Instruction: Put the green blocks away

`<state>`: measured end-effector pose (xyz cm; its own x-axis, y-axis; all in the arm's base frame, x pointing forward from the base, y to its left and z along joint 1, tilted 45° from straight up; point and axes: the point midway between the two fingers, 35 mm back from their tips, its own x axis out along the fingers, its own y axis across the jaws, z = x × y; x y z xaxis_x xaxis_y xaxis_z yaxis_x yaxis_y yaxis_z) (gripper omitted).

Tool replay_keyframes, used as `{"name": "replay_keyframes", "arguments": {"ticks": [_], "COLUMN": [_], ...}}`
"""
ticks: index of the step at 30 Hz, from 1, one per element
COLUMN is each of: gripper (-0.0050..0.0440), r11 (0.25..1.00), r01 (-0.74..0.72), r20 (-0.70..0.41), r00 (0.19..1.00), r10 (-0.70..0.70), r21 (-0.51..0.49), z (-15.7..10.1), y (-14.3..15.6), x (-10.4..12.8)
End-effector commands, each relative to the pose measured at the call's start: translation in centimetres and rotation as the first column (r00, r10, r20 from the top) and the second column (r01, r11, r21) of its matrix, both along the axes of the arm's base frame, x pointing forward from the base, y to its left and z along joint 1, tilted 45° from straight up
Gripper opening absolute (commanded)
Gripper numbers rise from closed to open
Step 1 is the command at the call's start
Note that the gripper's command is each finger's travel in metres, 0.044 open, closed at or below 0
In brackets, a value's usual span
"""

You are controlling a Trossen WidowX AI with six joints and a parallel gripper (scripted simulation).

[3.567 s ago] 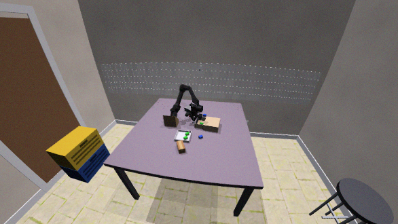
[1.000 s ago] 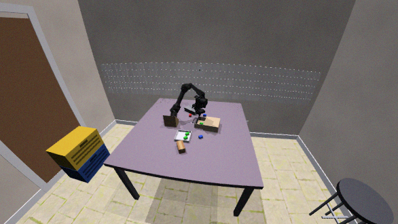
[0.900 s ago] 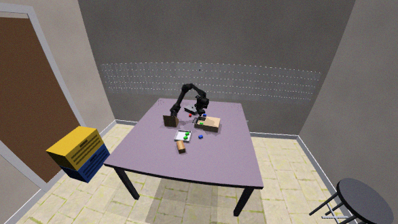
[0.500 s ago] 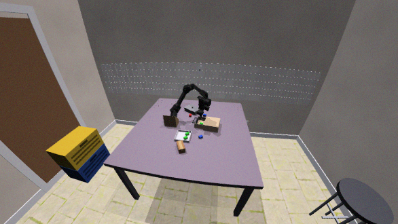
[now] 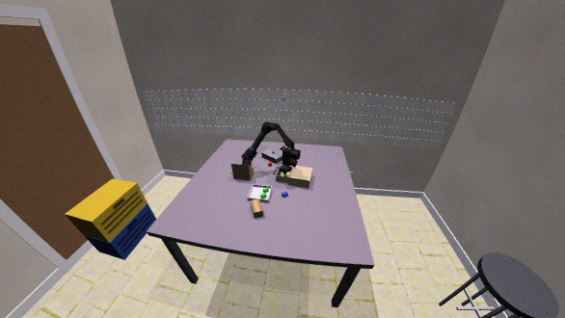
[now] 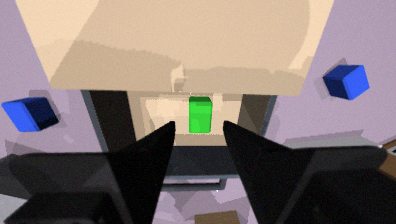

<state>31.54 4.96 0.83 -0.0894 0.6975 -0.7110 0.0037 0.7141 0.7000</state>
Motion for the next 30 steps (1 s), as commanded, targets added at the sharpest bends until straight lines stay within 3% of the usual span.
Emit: {"name": "replay_keyframes", "arguments": {"ticks": [1,18,30], "gripper": [0.0226,0.0226,0.0226], "r11": [1.0,1.0,1.0], "r01": [0.005,0.005,0.005], "r20": [-0.012,-0.012,-0.012], "r00": [1.0,1.0,1.0], "r10": [-0.005,-0.005,-0.005], "r21": [0.004,0.004,0.004], "z": [-0.6,-2.6,-2.7], "y": [0.3,2.3,2.4], "x": [-0.3,-0.5,-0.5]}}
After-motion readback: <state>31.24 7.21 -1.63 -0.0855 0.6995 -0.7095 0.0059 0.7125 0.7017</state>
